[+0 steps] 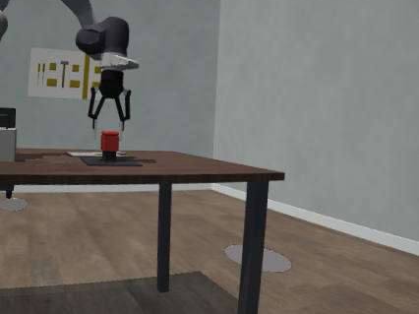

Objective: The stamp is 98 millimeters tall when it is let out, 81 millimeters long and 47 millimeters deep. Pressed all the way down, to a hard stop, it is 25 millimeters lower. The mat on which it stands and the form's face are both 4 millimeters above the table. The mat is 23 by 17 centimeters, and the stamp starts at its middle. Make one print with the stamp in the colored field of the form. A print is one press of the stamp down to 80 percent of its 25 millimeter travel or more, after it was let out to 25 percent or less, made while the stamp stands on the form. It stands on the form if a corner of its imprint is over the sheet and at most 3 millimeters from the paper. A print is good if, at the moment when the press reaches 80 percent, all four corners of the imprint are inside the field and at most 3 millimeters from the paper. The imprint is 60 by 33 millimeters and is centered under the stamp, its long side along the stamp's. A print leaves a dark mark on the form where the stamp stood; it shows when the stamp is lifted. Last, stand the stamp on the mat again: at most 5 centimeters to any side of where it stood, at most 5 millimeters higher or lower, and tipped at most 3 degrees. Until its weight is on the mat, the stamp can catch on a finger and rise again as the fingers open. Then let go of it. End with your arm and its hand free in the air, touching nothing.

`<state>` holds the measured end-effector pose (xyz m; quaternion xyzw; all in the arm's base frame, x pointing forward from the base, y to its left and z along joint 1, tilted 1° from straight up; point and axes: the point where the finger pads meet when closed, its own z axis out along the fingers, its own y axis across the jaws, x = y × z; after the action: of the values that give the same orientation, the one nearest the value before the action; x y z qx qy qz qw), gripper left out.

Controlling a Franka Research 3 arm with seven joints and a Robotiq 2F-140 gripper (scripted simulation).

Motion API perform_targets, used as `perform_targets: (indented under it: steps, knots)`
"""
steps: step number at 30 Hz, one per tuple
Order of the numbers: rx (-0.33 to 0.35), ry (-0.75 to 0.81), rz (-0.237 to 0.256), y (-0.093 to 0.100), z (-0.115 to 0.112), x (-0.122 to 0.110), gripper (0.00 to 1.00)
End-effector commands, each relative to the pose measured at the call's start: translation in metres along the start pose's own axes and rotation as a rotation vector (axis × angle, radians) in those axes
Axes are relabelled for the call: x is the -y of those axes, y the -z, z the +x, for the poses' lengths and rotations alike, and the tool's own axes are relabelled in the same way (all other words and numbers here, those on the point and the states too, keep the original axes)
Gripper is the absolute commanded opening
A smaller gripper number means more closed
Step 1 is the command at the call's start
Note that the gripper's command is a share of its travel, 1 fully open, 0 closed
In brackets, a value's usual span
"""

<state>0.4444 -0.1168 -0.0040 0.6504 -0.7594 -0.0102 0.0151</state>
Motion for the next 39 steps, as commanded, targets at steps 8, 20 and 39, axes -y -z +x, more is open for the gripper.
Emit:
perform_targets:
  steps: [8,20,39]
  knots:
    - [0.013,0.067,0.022,-0.029,0.000,0.008,0.52]
    - [0.013,0.067,0.022,-0.030,0.000,0.008,0.52]
    - [0.013,0.067,0.022,-0.030,0.000,0.008,0.18]
